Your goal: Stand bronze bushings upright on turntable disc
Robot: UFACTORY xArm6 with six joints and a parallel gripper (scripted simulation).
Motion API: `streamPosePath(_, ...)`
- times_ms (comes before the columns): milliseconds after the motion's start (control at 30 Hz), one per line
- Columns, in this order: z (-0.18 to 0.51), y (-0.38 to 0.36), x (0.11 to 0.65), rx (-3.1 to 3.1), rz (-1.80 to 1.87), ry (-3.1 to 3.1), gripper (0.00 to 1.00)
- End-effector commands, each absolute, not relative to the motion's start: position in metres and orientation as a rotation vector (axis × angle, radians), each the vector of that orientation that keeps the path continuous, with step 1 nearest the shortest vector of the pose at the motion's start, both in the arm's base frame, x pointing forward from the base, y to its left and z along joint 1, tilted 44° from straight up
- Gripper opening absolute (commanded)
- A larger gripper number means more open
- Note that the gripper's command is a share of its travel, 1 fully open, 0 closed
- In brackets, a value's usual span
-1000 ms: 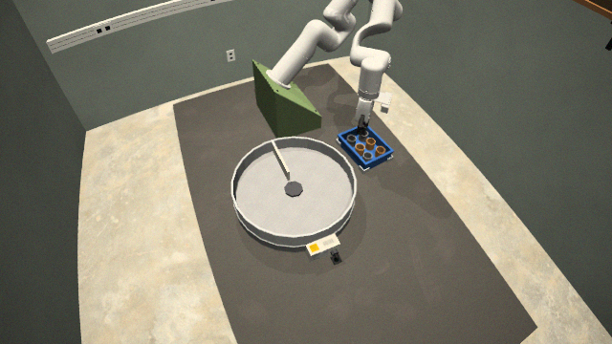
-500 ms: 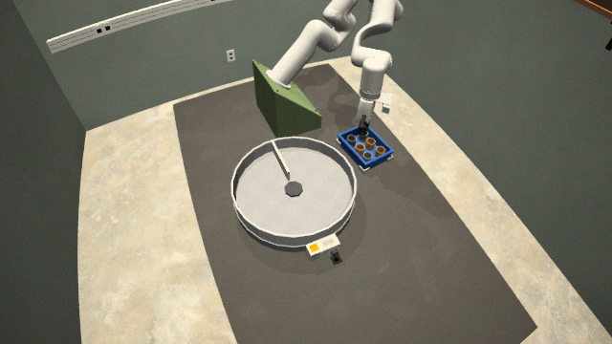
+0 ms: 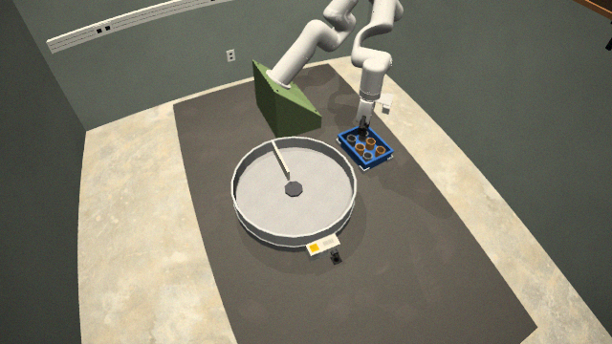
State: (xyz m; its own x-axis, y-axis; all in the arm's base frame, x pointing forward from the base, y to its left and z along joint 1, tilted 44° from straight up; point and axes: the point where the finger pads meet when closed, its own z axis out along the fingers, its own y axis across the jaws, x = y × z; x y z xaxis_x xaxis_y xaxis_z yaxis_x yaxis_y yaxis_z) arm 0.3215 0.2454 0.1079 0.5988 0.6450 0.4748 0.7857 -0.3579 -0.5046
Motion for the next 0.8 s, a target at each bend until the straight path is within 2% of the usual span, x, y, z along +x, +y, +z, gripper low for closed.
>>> streamPosePath(0, 0.103, 0.25, 0.321, -2.109, -0.254, -1.127, 0.48)
streamPosePath(767, 0.054, 0.296, 0.311, -2.109, -0.254, -1.127, 0.48)
